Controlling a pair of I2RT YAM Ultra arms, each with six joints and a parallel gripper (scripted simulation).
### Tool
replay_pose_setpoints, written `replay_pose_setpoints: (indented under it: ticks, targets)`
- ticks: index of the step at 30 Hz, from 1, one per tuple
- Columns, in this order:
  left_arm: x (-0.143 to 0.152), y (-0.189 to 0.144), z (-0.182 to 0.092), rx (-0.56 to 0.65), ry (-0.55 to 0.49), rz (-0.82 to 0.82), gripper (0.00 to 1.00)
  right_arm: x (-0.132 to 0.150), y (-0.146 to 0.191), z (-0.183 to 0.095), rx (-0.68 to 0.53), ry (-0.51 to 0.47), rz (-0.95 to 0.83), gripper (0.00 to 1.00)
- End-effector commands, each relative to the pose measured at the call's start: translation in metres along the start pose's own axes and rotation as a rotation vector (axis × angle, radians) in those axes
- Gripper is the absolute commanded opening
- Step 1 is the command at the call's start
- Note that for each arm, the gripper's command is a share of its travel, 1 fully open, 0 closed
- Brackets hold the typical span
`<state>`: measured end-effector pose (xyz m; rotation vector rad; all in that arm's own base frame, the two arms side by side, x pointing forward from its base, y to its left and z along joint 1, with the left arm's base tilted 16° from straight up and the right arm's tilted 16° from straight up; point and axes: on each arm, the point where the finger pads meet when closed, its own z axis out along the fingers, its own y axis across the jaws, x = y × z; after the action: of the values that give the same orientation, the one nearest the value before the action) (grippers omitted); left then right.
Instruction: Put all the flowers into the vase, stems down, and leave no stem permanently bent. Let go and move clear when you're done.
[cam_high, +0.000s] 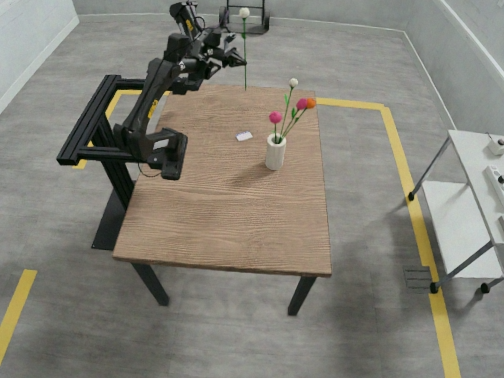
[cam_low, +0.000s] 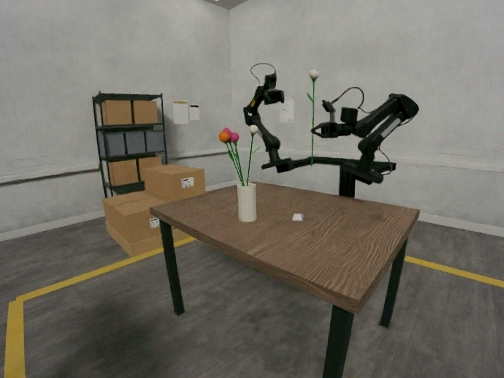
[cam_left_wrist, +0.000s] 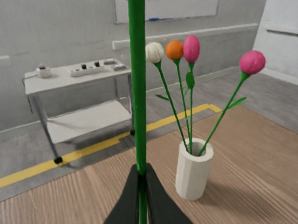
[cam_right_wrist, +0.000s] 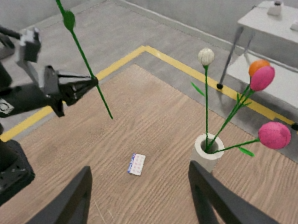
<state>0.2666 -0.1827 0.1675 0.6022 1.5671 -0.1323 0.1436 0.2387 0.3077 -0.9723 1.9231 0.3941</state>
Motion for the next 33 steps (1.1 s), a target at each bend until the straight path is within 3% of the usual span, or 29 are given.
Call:
replay_pose_setpoints:
  ticks: [1, 8, 16, 33]
  targets:
    - [-0.013, -0.003, 0.001, 0.008, -0.039, -0.012, 0.0, 0.012, -0.005, 0.01, 0.058, -0.016, 0.013, 0.7]
    - [-0.013, -0.003, 0.001, 0.008, -0.039, -0.012, 0.0, 0.054, -0.011, 0.033, 0.131, 0.047, -0.005, 0.7]
    - [-0.013, -0.003, 0.001, 0.008, -0.039, -0.012, 0.0, 0.077, -0.015, 0.044, 0.17, 0.079, -0.016, 0.7]
    - [-0.008, -0.004, 0.0, 0.002, -0.028, -0.01, 0.0, 0.084, -0.018, 0.045, 0.186, 0.088, -0.022, 0.7]
